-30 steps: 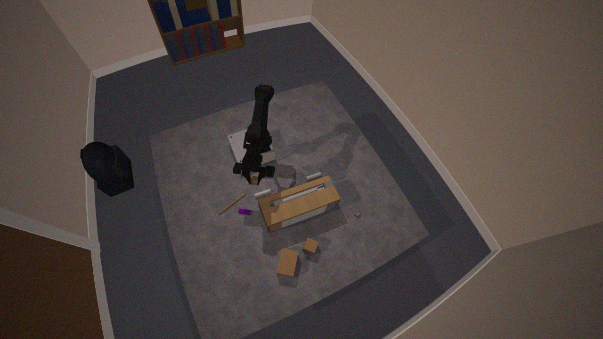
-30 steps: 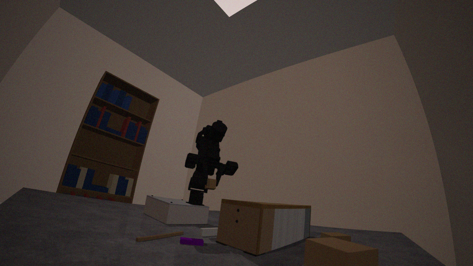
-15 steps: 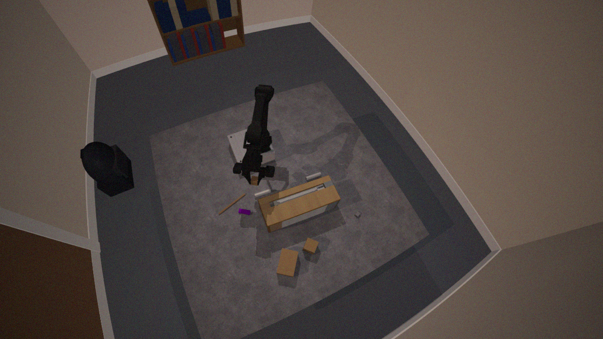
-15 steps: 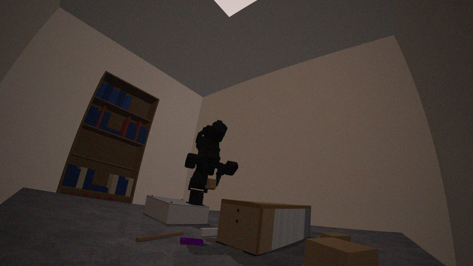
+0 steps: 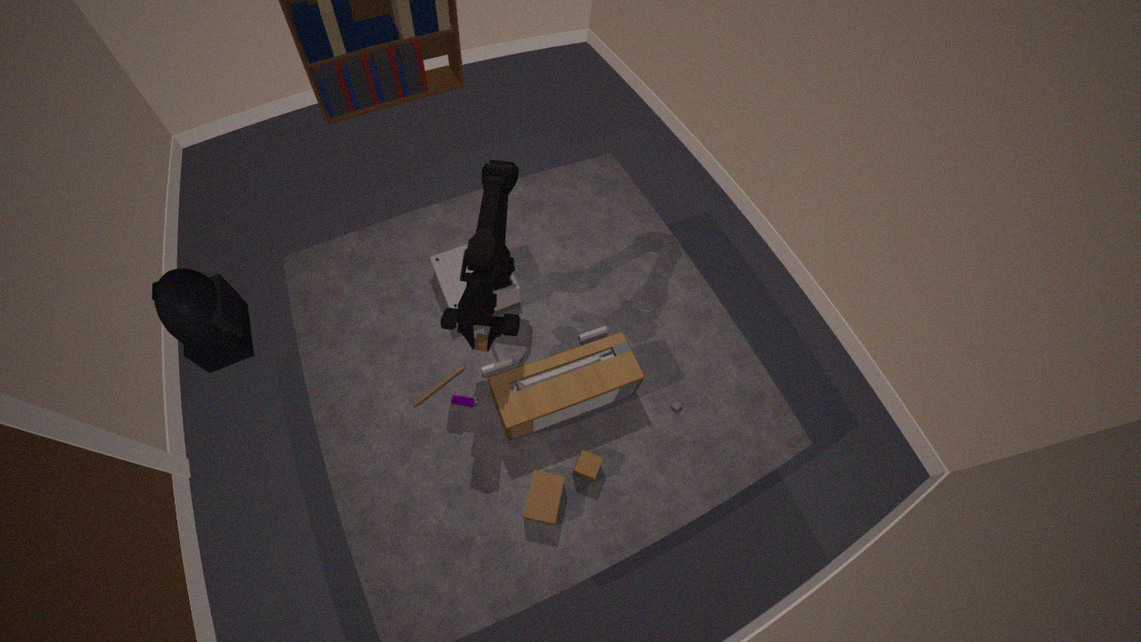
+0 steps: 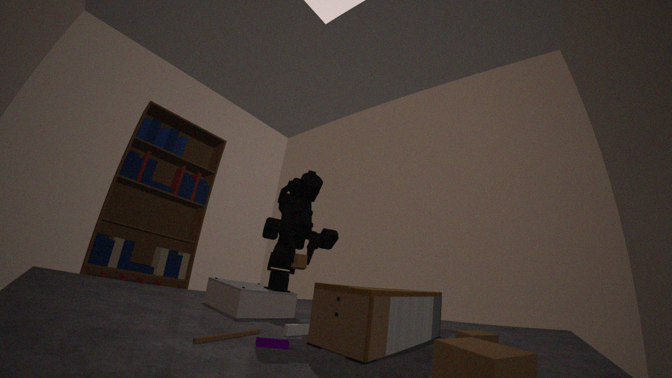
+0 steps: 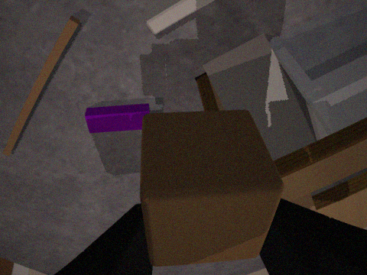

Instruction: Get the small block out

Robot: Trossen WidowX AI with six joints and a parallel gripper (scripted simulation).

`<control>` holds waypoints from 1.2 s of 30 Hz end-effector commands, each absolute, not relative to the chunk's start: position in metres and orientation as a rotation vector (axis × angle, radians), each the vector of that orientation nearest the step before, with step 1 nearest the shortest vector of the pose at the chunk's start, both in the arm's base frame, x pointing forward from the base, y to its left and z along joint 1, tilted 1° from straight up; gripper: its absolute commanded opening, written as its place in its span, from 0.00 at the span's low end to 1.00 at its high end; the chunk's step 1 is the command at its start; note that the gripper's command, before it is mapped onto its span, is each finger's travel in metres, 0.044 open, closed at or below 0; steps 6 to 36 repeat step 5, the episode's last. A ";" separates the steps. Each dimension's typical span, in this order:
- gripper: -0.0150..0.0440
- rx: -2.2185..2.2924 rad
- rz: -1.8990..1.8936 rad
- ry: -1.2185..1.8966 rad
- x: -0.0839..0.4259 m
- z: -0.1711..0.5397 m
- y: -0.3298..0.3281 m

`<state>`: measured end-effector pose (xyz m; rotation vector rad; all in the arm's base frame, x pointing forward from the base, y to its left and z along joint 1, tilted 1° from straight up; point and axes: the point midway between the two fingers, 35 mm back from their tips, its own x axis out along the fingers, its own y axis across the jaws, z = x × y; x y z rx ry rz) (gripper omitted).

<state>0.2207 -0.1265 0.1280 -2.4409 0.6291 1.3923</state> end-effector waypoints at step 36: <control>0.25 -2.447 1.378 0.641 0.222 0.132 -0.128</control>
